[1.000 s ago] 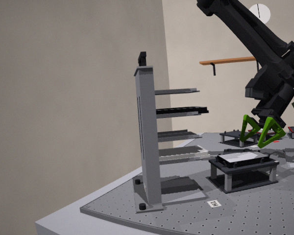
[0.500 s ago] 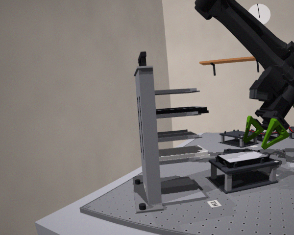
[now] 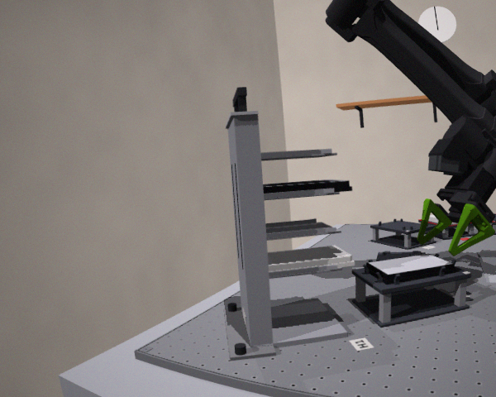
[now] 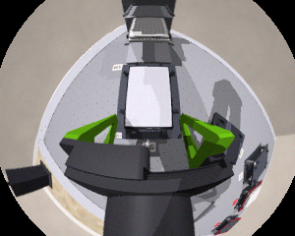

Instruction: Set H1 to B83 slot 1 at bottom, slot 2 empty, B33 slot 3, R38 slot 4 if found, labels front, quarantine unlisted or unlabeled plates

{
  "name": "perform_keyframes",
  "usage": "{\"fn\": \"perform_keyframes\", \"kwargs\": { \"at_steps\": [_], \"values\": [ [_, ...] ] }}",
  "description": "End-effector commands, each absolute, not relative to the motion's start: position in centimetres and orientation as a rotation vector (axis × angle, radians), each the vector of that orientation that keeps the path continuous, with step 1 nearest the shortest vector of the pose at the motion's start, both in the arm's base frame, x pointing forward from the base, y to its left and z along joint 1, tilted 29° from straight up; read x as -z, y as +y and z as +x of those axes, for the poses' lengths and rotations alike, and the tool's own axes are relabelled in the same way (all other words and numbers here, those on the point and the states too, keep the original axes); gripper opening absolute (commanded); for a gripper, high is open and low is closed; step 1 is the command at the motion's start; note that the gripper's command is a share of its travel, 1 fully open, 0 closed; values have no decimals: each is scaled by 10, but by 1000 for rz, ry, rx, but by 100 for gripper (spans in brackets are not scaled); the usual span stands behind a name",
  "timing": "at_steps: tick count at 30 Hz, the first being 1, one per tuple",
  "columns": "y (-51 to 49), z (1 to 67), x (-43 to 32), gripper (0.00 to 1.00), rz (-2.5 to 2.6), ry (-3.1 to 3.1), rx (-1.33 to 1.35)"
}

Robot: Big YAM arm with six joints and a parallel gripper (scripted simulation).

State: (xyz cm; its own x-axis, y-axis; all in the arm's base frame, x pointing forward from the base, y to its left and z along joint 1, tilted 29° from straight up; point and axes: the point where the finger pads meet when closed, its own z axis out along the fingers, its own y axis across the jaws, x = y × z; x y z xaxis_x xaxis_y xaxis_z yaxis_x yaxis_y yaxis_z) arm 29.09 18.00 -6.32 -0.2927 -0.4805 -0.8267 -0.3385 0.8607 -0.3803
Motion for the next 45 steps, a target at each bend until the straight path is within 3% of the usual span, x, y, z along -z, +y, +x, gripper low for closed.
{"fn": "perform_keyframes", "kwargs": {
  "at_steps": [1, 45],
  "values": [
    [179, 295, 63, 100, -592, 1894, 153],
    [172, 302, 91, 100, -604, 1904, 154]
  ]
}}
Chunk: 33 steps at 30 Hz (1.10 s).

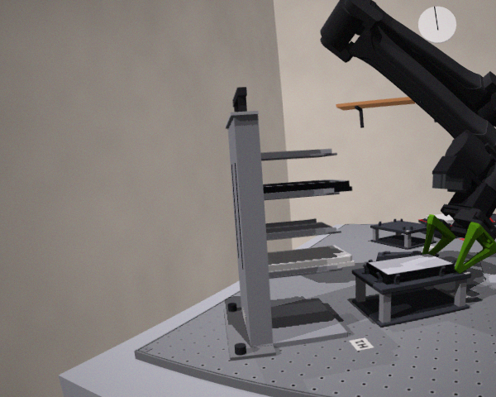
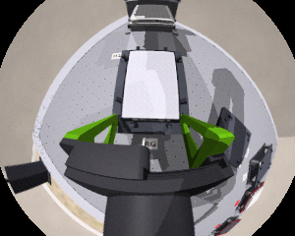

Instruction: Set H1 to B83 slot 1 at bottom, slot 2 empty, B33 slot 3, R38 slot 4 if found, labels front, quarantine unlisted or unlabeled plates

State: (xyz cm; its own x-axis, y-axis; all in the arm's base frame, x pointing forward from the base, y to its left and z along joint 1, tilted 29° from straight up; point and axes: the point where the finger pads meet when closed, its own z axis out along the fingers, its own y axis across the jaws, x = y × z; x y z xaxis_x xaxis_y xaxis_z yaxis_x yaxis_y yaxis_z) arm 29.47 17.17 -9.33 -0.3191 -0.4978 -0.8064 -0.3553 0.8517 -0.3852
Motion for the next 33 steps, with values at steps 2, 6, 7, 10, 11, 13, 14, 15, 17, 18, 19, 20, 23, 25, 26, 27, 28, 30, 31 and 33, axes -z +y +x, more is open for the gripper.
{"fn": "perform_keyframes", "kwargs": {
  "at_steps": [2, 6, 7, 10, 11, 13, 14, 15, 17, 18, 19, 20, 23, 25, 26, 27, 28, 30, 31, 33],
  "values": [
    [172, 302, 91, 100, -604, 1904, 154],
    [172, 302, 91, 100, -604, 1904, 154],
    [172, 302, 91, 100, -604, 1904, 154],
    [172, 302, 91, 100, -604, 1904, 154],
    [172, 302, 91, 100, -604, 1904, 154],
    [172, 302, 91, 100, -604, 1904, 154],
    [172, 302, 91, 100, -604, 1904, 154],
    [172, 302, 91, 100, -604, 1904, 154],
    [172, 302, 91, 100, -604, 1904, 154],
    [172, 302, 91, 100, -604, 1904, 154],
    [172, 302, 91, 100, -604, 1904, 154],
    [172, 302, 91, 100, -604, 1904, 154],
    [172, 302, 91, 100, -604, 1904, 154],
    [172, 302, 91, 86, -604, 1904, 154],
    [172, 302, 91, 86, -604, 1904, 154],
    [172, 302, 91, 86, -604, 1904, 154],
    [172, 302, 91, 86, -604, 1904, 154],
    [172, 302, 91, 86, -604, 1904, 154],
    [172, 302, 91, 86, -604, 1904, 154],
    [172, 302, 91, 86, -604, 1904, 154]
  ]
}}
